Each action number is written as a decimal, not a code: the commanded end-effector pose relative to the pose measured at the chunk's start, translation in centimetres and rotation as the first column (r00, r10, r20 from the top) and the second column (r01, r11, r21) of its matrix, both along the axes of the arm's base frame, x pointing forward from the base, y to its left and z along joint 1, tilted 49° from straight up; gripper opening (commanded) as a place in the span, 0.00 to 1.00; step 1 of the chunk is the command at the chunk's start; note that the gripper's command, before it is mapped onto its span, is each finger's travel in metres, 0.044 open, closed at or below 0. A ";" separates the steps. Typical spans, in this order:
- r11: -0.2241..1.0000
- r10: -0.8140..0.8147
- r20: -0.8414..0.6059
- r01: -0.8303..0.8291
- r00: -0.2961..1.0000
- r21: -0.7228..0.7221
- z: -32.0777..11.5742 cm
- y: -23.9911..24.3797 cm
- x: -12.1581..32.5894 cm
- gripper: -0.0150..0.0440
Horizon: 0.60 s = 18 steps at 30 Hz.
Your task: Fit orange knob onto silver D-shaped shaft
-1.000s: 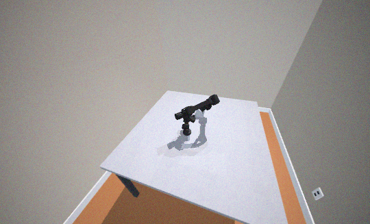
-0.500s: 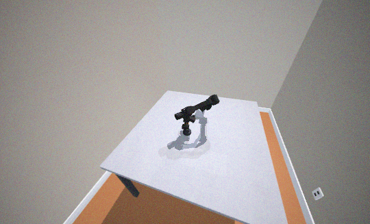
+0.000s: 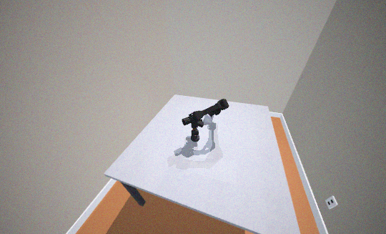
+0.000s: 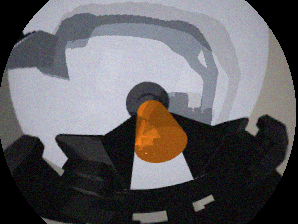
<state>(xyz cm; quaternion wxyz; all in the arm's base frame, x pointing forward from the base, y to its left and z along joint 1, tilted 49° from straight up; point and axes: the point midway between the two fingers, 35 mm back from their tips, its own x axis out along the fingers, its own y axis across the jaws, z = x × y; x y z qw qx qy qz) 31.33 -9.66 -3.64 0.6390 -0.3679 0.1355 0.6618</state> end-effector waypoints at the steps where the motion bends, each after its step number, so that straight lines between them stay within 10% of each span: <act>1: 1.000 0.012 0.019 -0.012 1.000 -0.005 0.0 0.0 0.1 0.25; 18: 1.000 0.012 0.019 -0.012 1.000 -0.004 -0.1 0.2 -0.3 0.25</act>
